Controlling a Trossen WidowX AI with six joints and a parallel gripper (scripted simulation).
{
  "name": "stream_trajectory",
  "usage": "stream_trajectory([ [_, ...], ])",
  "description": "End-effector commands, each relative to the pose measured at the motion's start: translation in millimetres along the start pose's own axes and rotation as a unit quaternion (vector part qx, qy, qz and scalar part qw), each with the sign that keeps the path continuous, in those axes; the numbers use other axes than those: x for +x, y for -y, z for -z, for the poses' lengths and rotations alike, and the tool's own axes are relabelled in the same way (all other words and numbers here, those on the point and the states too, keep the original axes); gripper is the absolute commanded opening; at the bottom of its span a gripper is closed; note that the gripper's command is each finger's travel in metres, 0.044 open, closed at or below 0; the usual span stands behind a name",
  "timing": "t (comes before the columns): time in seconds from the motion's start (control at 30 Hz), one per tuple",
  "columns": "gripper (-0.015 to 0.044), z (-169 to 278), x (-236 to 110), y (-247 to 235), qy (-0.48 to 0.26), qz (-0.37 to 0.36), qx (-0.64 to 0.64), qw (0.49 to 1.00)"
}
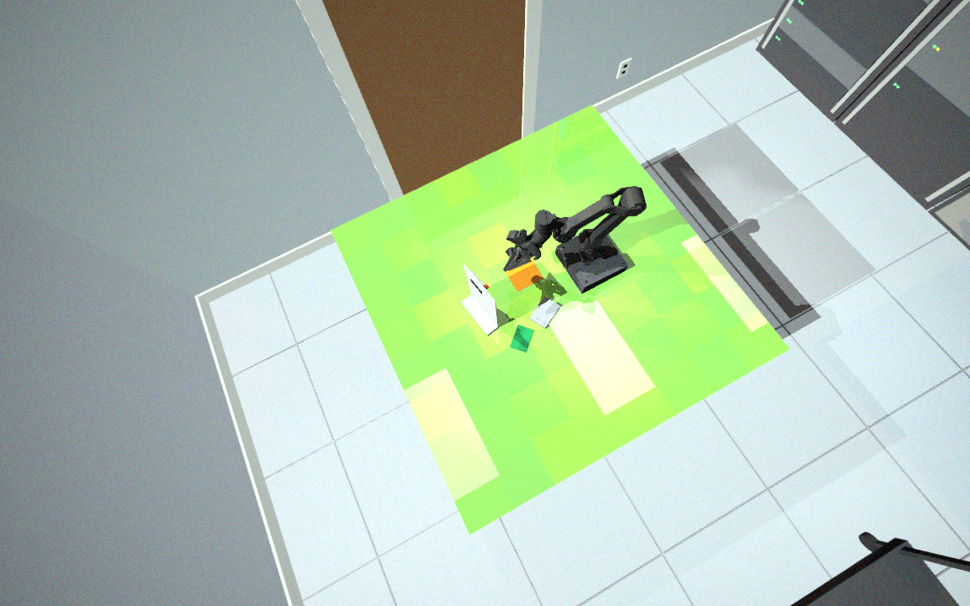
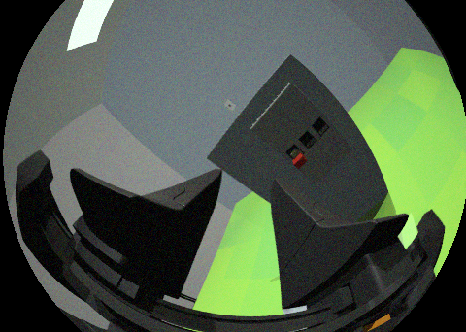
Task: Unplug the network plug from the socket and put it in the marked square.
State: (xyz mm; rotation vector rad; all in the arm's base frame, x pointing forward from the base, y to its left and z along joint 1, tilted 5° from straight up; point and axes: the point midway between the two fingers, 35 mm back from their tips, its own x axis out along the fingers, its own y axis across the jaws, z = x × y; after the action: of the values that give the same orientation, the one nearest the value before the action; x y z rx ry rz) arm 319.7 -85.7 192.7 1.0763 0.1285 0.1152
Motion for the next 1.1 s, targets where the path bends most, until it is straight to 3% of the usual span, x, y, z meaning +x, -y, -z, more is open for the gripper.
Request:
stream_trajectory([
  [0.0,0.0156,4.1,-8.7,15.2,-0.014,-0.001,0.065,0.998],
  [0.33,0.0156,16.1,-37.6,48.3,-0.045,-0.002,0.240,0.970],
  [0.53,0.0156,16.9,-39.0,50.1,-0.047,-0.002,0.251,0.967],
  [1.07,0.0156,8.5,19.5,54.6,-0.046,-0.005,0.251,0.967],
])
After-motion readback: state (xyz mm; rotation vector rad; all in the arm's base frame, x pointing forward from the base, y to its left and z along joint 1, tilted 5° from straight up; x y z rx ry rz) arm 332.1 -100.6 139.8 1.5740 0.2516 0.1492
